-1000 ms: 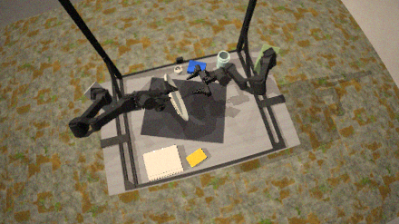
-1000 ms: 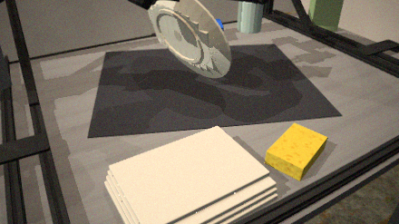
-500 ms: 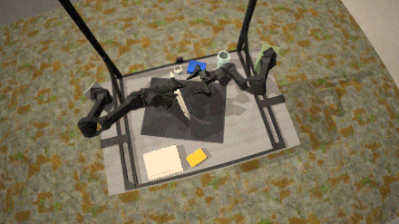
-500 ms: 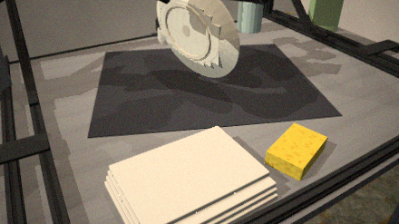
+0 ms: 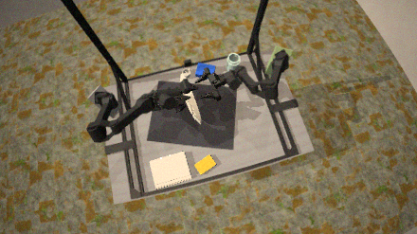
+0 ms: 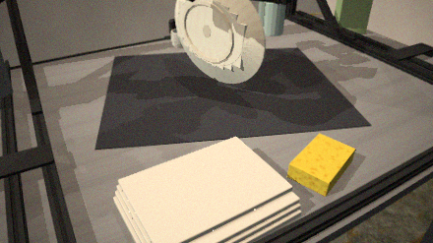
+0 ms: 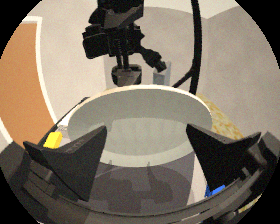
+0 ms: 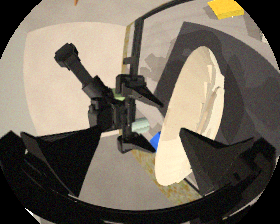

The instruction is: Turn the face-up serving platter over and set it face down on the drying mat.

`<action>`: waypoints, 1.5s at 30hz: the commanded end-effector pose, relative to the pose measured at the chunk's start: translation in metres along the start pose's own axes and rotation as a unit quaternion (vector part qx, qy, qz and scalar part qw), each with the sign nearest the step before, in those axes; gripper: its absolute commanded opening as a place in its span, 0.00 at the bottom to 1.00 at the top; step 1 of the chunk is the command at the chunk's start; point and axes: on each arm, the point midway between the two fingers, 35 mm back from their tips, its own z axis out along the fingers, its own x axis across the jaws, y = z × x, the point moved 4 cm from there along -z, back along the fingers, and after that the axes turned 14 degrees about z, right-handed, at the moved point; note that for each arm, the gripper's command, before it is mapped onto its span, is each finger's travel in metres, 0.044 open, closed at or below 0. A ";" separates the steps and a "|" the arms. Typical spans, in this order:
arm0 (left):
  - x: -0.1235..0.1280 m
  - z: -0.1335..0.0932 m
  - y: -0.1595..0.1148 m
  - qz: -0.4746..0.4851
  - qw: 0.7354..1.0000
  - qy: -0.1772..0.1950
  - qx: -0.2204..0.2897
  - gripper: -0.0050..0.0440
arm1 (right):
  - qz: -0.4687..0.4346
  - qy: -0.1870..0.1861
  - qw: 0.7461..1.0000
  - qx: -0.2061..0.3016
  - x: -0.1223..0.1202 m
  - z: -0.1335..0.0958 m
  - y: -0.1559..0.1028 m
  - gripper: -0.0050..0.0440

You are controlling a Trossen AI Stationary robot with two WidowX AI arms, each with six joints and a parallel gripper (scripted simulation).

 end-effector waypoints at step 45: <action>0.000 0.000 0.000 0.001 1.000 0.002 0.002 1.00 | -0.027 -0.061 0.998 -0.004 -0.130 -0.031 0.058 1.00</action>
